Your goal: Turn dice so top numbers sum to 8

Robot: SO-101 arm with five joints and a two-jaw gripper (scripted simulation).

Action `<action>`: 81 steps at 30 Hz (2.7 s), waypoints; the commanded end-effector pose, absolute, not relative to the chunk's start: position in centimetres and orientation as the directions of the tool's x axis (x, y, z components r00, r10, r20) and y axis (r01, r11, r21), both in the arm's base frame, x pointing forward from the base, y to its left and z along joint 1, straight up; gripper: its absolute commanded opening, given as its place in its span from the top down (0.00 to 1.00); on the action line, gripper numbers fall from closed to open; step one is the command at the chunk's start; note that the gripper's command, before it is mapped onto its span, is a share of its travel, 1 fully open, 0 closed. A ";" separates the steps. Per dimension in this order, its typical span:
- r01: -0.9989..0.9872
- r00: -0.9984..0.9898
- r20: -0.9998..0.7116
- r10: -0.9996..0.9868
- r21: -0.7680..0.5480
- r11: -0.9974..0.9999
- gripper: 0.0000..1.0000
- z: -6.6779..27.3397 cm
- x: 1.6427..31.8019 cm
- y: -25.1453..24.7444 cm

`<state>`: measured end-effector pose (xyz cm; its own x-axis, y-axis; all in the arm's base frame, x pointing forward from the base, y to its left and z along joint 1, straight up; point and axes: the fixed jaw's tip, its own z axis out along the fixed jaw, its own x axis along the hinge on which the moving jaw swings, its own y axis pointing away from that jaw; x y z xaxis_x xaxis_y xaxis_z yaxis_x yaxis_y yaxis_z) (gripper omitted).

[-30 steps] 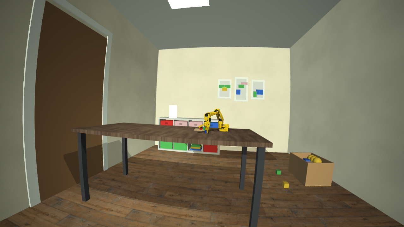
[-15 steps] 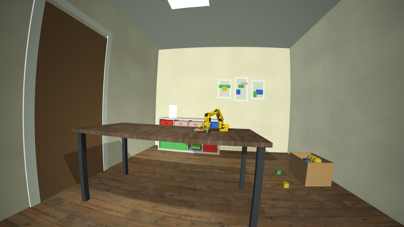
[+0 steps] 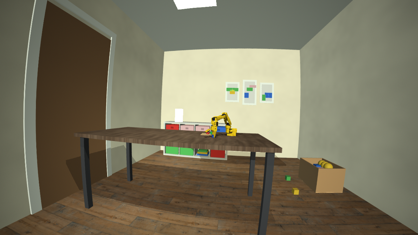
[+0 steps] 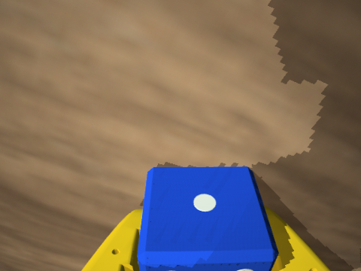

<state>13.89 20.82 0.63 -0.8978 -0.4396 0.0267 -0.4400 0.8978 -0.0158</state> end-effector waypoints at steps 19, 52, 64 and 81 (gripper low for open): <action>-0.439 -0.898 -0.050 -0.438 0.027 0.898 1.00 4.8 14.5 21.5; -0.273 -0.960 -0.080 -0.269 0.044 0.961 1.00 6.9 18.2 18.9; 0.128 -0.987 -0.094 0.133 0.052 0.990 1.00 6.6 24.8 10.4; 0.387 -0.914 -0.103 0.391 0.057 0.920 1.00 6.4 27.2 3.4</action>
<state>26.56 3.92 5.45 -0.9269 0.3697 -0.0644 0.3683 0.9291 0.0341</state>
